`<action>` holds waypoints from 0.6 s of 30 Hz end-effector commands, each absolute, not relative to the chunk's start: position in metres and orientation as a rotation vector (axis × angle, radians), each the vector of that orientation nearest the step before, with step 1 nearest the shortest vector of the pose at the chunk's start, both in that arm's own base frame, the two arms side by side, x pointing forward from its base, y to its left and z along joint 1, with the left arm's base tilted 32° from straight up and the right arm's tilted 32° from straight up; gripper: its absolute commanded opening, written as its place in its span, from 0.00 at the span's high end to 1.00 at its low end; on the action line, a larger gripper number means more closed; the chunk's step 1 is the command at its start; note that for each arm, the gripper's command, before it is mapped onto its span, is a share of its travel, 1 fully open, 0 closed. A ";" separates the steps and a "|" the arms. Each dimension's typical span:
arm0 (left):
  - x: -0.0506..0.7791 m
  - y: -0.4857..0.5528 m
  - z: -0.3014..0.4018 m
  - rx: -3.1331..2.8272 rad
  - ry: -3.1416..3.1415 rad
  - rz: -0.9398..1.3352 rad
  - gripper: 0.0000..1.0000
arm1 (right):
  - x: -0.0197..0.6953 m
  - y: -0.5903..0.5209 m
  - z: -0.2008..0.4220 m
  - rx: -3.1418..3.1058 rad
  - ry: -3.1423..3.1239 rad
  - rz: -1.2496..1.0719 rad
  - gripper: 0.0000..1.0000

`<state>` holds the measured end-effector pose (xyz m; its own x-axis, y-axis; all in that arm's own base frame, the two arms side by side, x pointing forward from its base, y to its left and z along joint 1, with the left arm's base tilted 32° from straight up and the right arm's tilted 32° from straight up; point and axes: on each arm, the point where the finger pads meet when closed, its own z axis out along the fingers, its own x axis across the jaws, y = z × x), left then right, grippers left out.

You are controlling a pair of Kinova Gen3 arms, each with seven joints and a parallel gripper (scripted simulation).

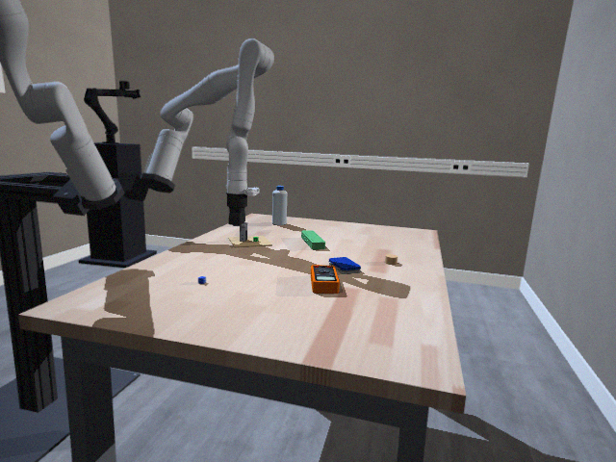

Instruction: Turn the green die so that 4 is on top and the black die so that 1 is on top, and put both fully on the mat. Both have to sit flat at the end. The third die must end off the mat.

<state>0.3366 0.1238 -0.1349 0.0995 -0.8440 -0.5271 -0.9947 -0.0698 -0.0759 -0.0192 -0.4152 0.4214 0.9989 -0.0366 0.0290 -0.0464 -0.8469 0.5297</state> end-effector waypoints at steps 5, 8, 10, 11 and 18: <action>0.337 0.123 -0.135 -1.969 1.797 0.487 0.66 | -0.019 -0.415 0.422 2.580 -0.058 0.024 0.00; 0.337 0.123 -0.135 -1.969 1.797 0.487 0.66 | -0.019 -0.415 0.422 2.580 -0.058 0.024 0.00; 0.337 0.123 -0.135 -1.969 1.797 0.487 0.66 | -0.019 -0.415 0.422 2.580 -0.058 0.024 0.00; 0.337 0.123 -0.135 -1.969 1.797 0.487 0.66 | -0.019 -0.415 0.422 2.580 -0.058 0.024 0.00; 0.337 0.123 -0.135 -1.969 1.797 0.487 0.60 | -0.019 -0.415 0.422 2.580 -0.058 0.024 0.00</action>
<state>0.3366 0.1238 -0.1349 0.0995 -0.8440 -0.5271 -0.9947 -0.0698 -0.0759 -0.0192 -0.4152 0.4214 0.9989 -0.0366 0.0290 -0.0464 -0.8469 0.5297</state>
